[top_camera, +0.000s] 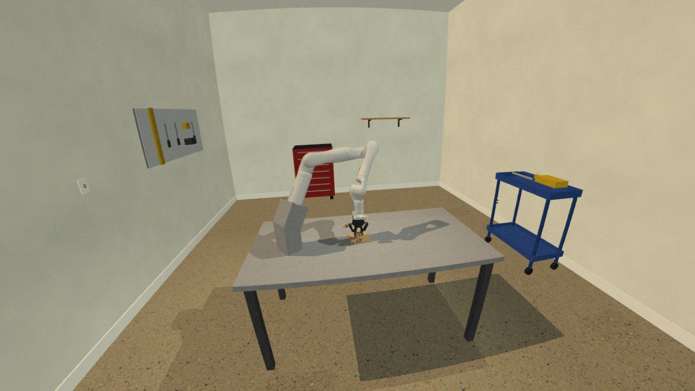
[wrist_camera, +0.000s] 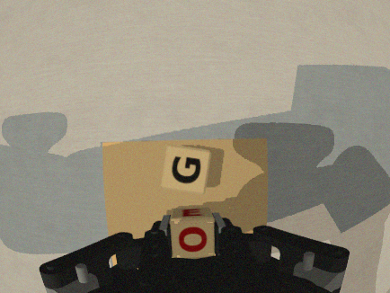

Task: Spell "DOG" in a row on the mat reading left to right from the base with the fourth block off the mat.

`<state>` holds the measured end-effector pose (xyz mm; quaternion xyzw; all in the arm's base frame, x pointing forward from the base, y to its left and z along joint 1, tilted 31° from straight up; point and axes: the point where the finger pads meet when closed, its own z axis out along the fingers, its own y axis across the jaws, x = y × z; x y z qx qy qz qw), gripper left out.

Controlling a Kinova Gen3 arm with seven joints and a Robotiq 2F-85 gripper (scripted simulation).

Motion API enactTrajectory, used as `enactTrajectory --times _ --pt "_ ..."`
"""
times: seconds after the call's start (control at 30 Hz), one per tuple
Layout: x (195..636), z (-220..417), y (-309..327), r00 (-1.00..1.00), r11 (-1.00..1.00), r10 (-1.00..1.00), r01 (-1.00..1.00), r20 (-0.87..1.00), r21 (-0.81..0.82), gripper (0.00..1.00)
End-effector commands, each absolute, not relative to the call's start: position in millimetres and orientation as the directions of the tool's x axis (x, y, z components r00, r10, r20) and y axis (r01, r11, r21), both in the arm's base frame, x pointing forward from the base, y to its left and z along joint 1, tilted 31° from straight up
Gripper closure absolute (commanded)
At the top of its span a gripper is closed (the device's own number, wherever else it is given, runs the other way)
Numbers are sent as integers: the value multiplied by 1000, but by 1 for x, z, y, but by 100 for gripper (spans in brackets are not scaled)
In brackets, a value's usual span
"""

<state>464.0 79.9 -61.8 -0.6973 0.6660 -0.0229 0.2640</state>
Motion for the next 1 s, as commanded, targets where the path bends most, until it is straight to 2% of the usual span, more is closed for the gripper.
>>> enactTrajectory --times 0.0,0.97 --pt "465 -61 83 121 21 -939 -914 -322 -406 74" --pt "469 -59 84 132 11 -939 -912 -317 -411 74"
